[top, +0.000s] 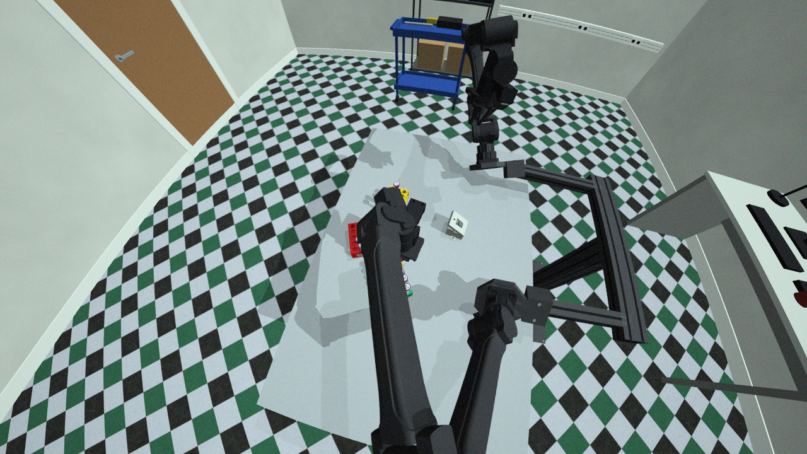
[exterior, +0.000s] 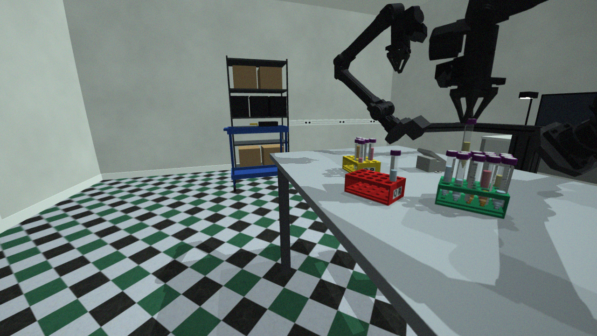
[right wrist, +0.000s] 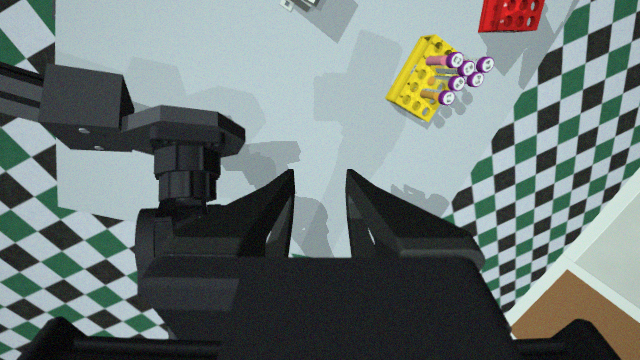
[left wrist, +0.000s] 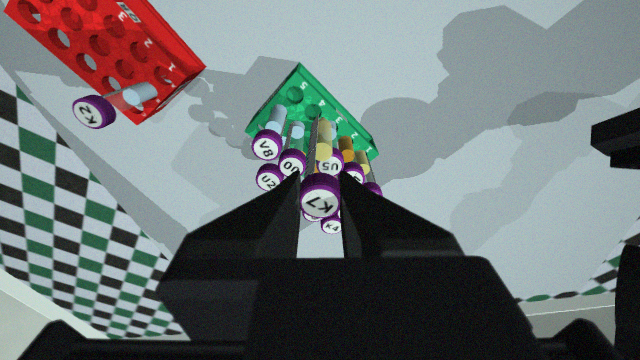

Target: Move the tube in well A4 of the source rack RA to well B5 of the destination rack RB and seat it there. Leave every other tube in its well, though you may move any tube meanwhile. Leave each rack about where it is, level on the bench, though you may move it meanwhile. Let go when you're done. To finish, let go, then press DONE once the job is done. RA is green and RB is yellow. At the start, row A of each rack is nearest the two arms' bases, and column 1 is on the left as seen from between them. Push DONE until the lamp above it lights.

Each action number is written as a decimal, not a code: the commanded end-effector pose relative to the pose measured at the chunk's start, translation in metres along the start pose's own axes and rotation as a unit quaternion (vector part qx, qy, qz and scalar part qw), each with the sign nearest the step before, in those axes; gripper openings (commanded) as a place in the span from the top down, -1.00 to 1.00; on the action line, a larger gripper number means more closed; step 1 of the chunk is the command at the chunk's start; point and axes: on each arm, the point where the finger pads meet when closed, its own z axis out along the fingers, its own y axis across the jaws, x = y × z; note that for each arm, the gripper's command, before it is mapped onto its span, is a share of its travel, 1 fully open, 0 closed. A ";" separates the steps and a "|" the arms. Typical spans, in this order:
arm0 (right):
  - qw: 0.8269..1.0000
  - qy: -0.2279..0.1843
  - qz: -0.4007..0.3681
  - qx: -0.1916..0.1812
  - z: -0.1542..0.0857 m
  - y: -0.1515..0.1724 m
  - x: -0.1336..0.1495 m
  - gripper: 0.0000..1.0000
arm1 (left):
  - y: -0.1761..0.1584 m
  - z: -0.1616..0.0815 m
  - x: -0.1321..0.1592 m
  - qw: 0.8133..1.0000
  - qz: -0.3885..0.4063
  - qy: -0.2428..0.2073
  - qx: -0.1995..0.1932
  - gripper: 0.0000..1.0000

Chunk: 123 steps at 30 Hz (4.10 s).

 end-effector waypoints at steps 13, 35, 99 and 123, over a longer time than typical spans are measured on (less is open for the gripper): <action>1.000 -0.015 0.006 0.005 -0.011 -0.006 -0.005 0.40 | -0.018 -0.001 -0.027 1.000 0.002 -0.001 -0.008 1.00; 1.000 -0.015 0.006 0.005 -0.011 -0.006 -0.005 0.40 | 0.033 -0.003 -0.050 1.000 -0.014 -0.009 -0.007 1.00; 1.000 -0.015 0.006 0.005 -0.011 -0.006 -0.005 0.40 | 0.114 0.008 -0.097 0.937 0.348 0.001 0.006 1.00; 1.000 -0.015 0.006 0.005 -0.011 -0.006 -0.005 0.40 | 0.109 -0.014 -0.183 0.940 0.341 -0.002 -0.018 1.00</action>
